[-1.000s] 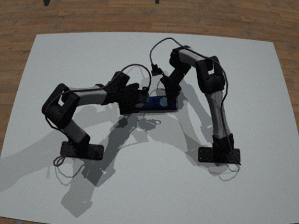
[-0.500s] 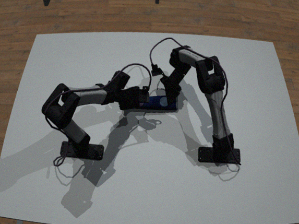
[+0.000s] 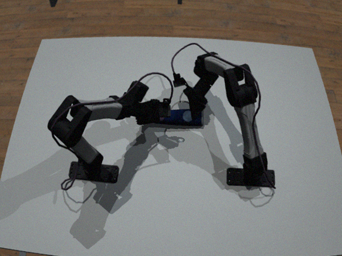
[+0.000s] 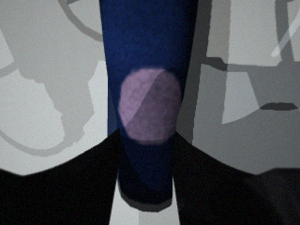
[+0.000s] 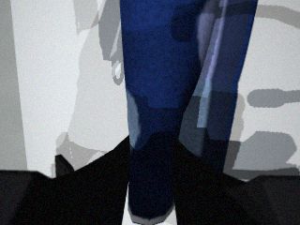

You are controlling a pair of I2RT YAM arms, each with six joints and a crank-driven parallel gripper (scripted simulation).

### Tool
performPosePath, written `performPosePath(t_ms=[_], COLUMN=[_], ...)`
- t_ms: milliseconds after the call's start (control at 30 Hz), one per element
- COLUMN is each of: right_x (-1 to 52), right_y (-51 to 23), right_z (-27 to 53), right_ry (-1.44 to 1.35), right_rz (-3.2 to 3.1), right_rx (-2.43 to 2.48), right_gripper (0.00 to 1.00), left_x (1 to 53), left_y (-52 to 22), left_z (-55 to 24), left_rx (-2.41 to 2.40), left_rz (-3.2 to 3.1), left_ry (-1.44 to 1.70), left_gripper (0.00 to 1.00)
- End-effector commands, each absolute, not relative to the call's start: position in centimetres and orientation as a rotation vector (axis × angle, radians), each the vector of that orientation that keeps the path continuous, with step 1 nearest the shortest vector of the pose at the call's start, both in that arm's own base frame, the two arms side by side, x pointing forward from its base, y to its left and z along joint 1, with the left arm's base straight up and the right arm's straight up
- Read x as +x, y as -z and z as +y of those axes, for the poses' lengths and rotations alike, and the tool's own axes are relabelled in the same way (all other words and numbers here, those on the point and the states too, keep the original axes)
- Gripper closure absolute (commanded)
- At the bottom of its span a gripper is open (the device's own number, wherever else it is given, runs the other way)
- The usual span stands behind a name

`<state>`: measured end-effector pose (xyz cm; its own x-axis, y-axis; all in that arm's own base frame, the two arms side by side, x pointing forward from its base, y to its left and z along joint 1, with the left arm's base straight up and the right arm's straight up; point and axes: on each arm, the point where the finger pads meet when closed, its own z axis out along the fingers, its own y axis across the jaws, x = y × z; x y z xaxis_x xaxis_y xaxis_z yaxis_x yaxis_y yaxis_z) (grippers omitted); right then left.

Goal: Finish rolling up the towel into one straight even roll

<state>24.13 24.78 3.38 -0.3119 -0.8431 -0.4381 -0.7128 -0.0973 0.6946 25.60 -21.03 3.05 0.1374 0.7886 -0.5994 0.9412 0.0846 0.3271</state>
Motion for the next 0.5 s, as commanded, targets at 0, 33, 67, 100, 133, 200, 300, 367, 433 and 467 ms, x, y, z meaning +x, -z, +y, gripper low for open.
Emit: performPosePath(t_ms=[0,33,67,100,133,200,300,367,433,467], right_x=[24.10,24.10,24.10,24.10,24.10,24.10,24.10,24.10,24.10,24.10], right_y=[-2.92,-2.92,-2.92,-2.92,-2.92,-2.92,-2.92,-2.92,-2.92,-2.92], right_z=[24.75,24.75,24.75,24.75,24.75,24.75,24.75,24.75,24.75,24.75], right_ry=[1.384,1.384,1.384,1.384,1.384,1.384,1.384,1.384,1.384,1.384], right_rz=[-1.994,-1.994,-1.994,-1.994,-1.994,-1.994,-1.994,-1.994,-1.994,-1.994], right_rx=[1.739,1.739,1.739,1.739,1.739,1.739,1.739,1.739,1.739,1.739], right_gripper=[0.68,0.68,0.68,0.68,0.68,0.68,0.68,0.68,0.68,0.68], left_x=[26.31,26.31,26.31,26.31,26.31,26.31,26.31,26.31,26.31,26.31], left_y=[-3.53,-3.53,-3.53,-3.53,-3.53,-3.53,-3.53,-3.53,-3.53,-3.53], left_z=[-21.41,-21.41,-21.41,-21.41,-21.41,-21.41,-21.41,-21.41,-21.41,-21.41], left_rx=[1.715,1.715,1.715,1.715,1.715,1.715,1.715,1.715,1.715,1.715], left_rz=[1.667,1.667,1.667,1.667,1.667,1.667,1.667,1.667,1.667,1.667], left_ry=[0.271,0.271,0.271,0.271,0.271,0.271,0.271,0.271,0.271,0.271], left_gripper=[0.59,0.60,0.61,0.62,0.62,0.63,0.63,0.64,0.65,0.65])
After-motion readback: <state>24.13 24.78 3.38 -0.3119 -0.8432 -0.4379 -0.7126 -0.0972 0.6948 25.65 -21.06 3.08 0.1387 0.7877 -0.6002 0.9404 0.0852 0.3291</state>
